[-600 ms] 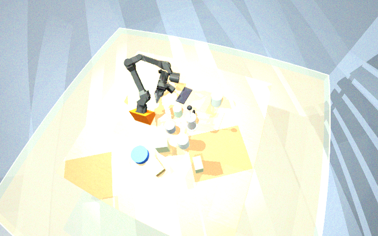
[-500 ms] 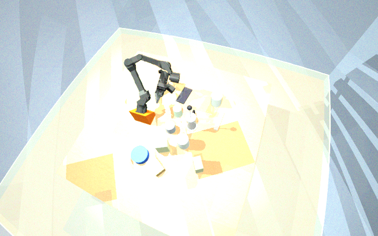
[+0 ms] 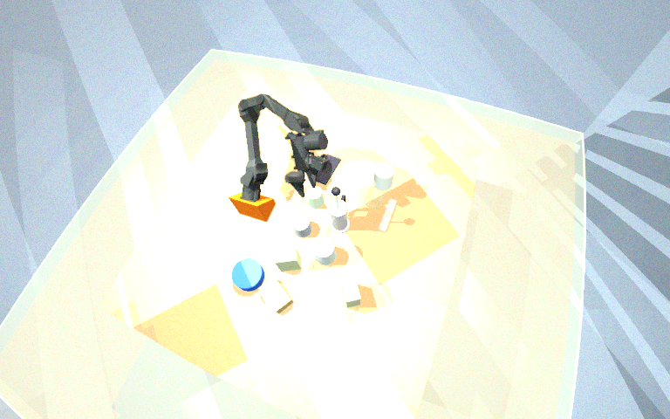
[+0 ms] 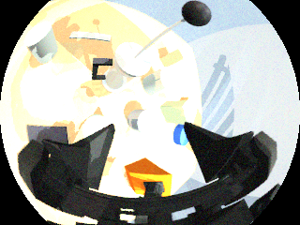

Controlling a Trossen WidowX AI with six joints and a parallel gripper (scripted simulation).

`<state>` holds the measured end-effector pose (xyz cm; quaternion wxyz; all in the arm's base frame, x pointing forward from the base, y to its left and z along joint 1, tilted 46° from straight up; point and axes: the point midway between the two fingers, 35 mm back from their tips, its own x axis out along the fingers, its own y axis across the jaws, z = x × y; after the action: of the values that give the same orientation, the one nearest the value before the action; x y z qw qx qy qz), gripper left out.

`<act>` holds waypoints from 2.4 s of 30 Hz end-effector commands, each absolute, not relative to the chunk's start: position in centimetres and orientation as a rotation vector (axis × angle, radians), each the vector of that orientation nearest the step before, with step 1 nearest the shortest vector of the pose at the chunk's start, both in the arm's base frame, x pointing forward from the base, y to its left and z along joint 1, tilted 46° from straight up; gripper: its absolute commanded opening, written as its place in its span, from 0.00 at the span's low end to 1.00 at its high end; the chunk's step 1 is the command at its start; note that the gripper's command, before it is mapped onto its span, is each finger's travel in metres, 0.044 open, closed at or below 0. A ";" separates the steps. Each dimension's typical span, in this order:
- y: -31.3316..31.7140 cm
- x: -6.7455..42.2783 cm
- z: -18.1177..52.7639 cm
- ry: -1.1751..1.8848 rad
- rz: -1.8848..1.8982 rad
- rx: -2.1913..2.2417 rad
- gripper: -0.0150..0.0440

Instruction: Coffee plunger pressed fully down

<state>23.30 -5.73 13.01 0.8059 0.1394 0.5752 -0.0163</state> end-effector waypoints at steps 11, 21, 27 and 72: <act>-19.4 28.4 20.6 0.415 0.199 0.770 1.00; -16.6 28.7 17.6 0.391 0.207 0.771 1.00; -15.5 28.8 16.7 0.388 0.208 0.772 1.00; -14.2 32.4 15.7 0.385 0.208 0.772 0.46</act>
<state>32.42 -14.19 15.69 0.9034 0.3725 0.1866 0.1017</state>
